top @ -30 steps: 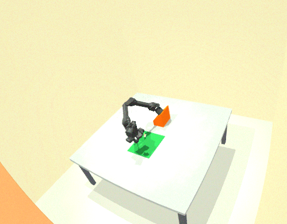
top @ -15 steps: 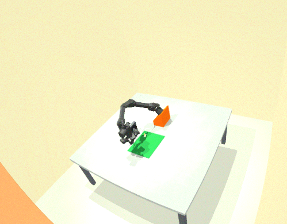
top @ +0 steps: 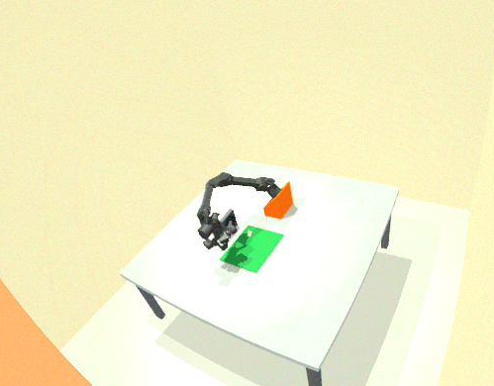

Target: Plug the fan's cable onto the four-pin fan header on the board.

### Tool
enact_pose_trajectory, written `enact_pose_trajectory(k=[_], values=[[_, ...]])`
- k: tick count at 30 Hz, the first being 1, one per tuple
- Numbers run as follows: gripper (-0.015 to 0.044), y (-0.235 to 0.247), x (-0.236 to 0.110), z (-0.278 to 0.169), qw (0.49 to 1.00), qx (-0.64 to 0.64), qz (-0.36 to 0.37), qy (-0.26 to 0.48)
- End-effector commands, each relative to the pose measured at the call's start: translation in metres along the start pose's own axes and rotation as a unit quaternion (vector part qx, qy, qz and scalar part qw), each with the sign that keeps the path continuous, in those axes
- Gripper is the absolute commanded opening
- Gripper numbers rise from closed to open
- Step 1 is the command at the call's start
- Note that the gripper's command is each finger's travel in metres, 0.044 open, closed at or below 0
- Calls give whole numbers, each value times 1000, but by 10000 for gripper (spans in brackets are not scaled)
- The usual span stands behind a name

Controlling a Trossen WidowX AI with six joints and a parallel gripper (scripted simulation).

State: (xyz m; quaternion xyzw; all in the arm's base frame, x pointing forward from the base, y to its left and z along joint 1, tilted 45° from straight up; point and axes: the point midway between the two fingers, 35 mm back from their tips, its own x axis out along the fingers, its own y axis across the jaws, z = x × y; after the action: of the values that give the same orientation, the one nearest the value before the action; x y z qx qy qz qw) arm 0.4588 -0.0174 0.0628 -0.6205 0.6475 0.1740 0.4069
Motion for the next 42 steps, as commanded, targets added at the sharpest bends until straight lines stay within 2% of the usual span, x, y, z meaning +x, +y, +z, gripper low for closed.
enact_pose_trajectory(k=[1,22,42], values=[[0,1,6,-1,1000,-3,15,-23],[0,10,27,1,986,-16,75,-149],[0,14,37,1,956,-22,100,-275]])
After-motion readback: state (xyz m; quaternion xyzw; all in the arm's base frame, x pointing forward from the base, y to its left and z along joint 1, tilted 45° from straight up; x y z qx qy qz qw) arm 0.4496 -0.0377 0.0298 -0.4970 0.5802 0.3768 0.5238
